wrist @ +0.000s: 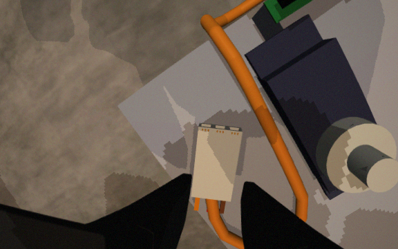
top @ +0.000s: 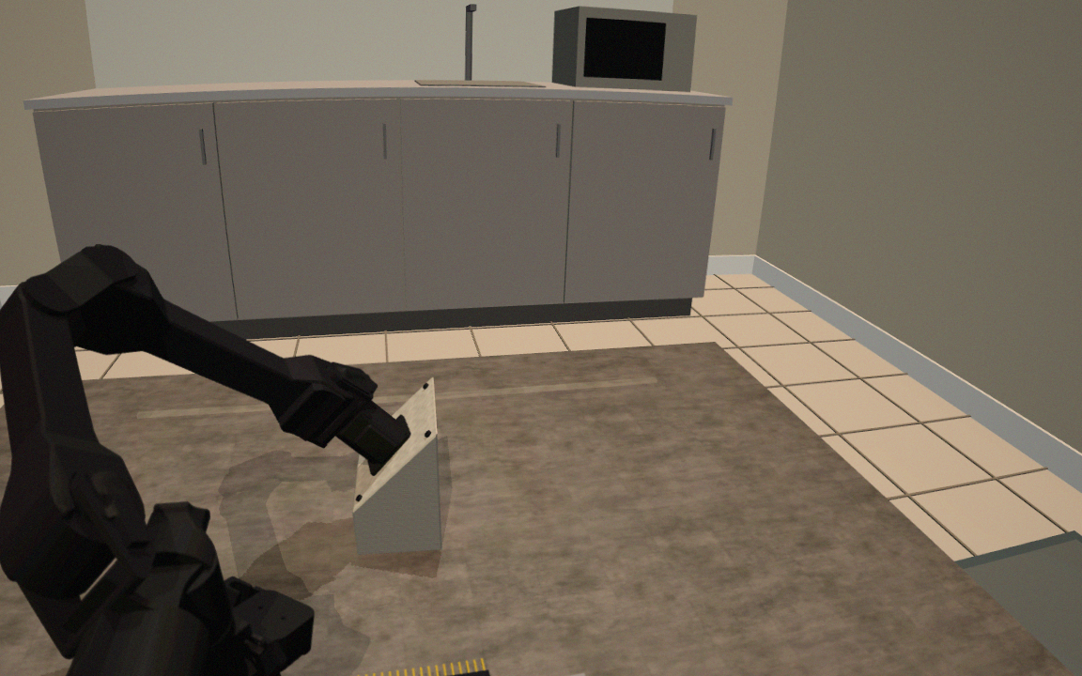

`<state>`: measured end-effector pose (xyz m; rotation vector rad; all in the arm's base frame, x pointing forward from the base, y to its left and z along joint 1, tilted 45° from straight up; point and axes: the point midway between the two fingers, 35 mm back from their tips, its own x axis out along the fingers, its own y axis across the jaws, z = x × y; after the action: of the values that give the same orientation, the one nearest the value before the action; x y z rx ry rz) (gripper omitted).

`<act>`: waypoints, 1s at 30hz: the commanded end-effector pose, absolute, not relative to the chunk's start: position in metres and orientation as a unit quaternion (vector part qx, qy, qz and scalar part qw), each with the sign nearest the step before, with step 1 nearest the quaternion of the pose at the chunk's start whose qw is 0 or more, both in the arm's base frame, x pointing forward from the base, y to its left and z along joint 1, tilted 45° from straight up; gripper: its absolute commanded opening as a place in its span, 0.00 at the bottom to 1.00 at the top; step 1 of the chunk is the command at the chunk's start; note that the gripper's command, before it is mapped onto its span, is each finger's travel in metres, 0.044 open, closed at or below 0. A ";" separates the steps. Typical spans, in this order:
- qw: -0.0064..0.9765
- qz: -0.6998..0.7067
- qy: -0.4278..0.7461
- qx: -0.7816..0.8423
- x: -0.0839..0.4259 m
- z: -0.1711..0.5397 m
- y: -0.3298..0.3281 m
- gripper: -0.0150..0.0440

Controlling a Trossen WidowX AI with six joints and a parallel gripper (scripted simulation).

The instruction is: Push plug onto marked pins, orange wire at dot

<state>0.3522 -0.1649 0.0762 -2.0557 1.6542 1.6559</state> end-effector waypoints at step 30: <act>0.034 0.515 0.550 -0.657 0.355 0.110 -0.126 0.25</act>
<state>0.3567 -0.1302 0.1096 -2.0464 1.6752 1.6369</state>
